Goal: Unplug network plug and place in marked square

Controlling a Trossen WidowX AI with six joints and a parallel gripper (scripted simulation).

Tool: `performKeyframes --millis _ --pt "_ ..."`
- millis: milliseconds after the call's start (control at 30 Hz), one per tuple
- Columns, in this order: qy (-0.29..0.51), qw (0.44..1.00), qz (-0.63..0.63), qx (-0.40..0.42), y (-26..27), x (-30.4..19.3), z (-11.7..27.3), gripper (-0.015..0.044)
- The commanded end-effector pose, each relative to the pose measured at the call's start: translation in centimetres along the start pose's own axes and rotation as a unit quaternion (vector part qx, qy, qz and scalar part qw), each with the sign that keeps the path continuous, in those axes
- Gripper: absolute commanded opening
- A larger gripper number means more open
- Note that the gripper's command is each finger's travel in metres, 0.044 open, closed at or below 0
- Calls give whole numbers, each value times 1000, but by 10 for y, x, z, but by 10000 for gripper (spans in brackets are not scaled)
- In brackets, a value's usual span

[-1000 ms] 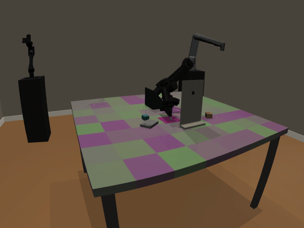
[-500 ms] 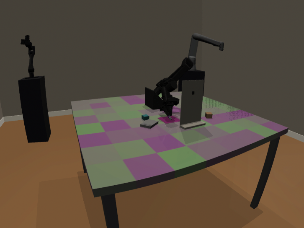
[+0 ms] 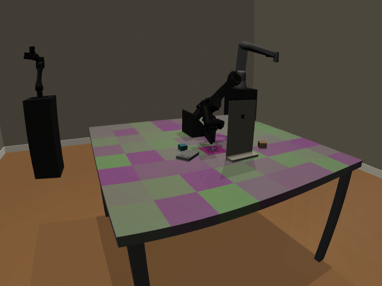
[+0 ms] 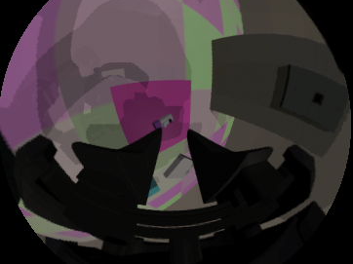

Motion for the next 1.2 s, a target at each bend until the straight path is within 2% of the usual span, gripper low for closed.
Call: performKeyframes --millis 0,1167 --pt "-3 1000 2 1 0 1 5 156" --pt "2 1000 3 2 -24 1 35 156"
Point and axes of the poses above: the point midway between the two fingers, 35 mm back from their tips, its own z axis back along the fingers, its own y axis across the jaws, x = y × z, the point moved 6 cm from there along z, back along the fingers, and after that the axes turned 11 degrees about -z, right-handed, at the moved point
